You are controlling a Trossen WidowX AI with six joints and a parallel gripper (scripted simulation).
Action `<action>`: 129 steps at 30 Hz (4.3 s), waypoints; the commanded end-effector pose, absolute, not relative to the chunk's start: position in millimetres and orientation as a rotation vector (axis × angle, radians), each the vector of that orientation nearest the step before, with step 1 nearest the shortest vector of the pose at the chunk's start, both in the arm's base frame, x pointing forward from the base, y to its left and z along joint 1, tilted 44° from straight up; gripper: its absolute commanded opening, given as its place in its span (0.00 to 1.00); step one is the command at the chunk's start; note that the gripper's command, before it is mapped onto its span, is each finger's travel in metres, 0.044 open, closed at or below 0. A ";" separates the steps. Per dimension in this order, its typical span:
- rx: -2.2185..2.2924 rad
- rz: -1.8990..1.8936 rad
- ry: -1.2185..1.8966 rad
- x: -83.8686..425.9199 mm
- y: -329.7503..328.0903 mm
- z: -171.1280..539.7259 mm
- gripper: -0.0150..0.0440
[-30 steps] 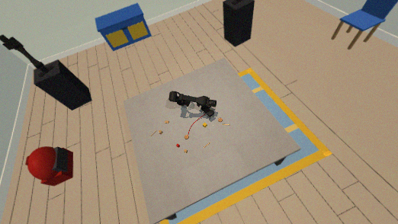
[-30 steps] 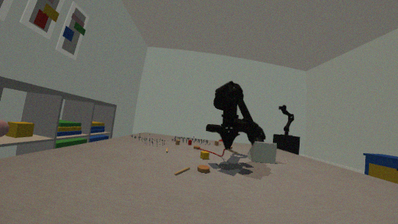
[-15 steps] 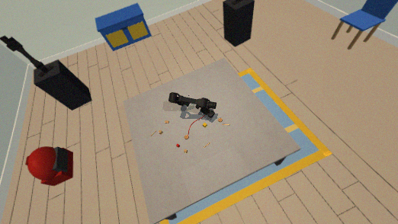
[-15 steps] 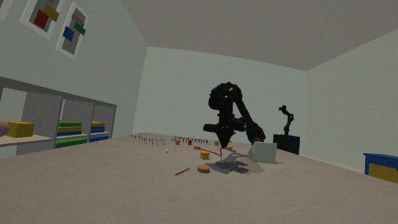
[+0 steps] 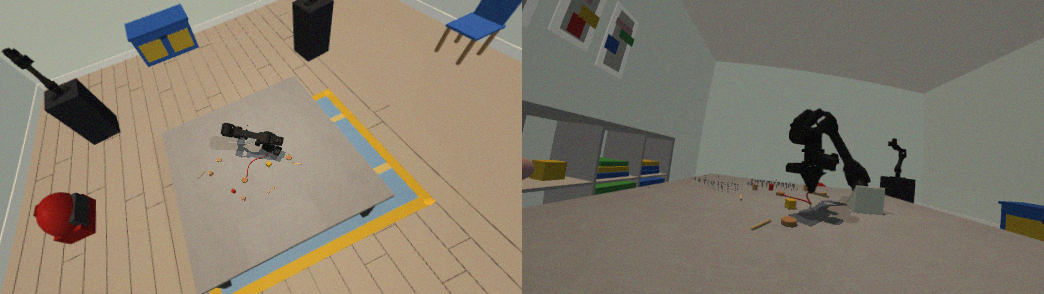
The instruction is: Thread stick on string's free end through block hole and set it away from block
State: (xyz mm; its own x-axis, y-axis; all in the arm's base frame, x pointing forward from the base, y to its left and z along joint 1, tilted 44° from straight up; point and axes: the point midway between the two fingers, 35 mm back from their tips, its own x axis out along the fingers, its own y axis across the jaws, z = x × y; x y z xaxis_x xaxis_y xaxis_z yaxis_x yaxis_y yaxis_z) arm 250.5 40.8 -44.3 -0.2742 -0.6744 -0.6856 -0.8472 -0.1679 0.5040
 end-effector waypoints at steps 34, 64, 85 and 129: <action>-1.862 1.956 1.756 274.4 10.8 -21.3 0.25; -1.864 2.410 1.543 289.1 -17.0 -1.4 0.25; -1.822 2.723 1.334 296.9 -38.0 13.1 0.25; -1.687 3.157 0.911 305.6 -71.3 34.9 0.25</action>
